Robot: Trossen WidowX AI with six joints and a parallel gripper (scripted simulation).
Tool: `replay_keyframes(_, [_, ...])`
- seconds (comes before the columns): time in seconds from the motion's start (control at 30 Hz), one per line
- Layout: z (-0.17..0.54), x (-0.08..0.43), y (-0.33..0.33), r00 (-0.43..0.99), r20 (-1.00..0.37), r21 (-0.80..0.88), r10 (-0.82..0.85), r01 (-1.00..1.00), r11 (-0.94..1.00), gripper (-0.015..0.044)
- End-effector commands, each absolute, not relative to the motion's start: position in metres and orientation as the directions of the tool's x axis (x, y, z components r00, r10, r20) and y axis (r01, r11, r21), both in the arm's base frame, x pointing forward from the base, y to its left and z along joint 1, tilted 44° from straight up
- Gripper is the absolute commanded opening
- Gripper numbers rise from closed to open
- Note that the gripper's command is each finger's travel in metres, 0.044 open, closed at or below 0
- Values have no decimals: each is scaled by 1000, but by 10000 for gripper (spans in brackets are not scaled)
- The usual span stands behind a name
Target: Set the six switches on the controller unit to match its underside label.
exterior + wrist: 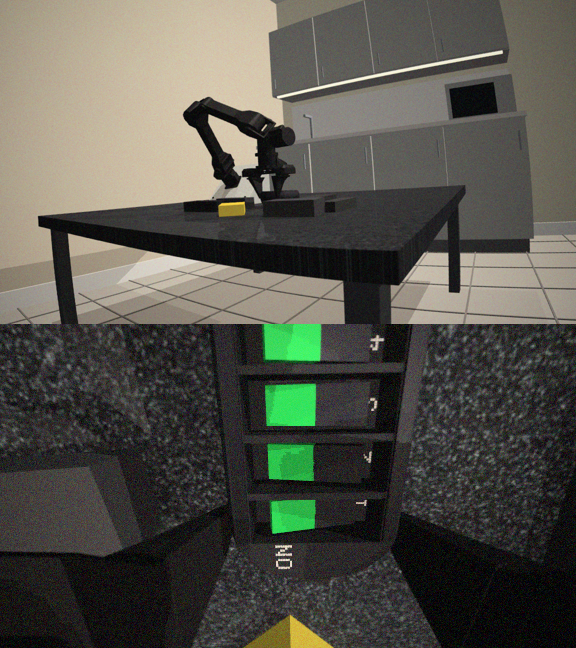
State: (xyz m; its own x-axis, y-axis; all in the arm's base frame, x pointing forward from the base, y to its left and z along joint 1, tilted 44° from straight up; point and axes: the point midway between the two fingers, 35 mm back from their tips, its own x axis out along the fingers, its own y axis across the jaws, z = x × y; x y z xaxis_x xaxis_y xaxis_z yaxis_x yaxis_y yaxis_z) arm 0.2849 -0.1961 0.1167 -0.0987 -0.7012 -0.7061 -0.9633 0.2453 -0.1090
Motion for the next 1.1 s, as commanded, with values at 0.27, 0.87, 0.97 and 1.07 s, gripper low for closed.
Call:
replay_keyframes(0.27, [112, 284, -196, -98, -713, -99, -694, -966, 239, 338])
replay_keyframes(0.87, [114, 284, -198, -99, -707, -107, -700, -964, 245, 440])
replay_keyframes(0.97, [112, 287, -189, -99, -710, -107, -698, -964, 245, 440])
replay_keyframes(1.07, [104, 298, -149, -99, -711, -106, -696, -963, 246, 440])
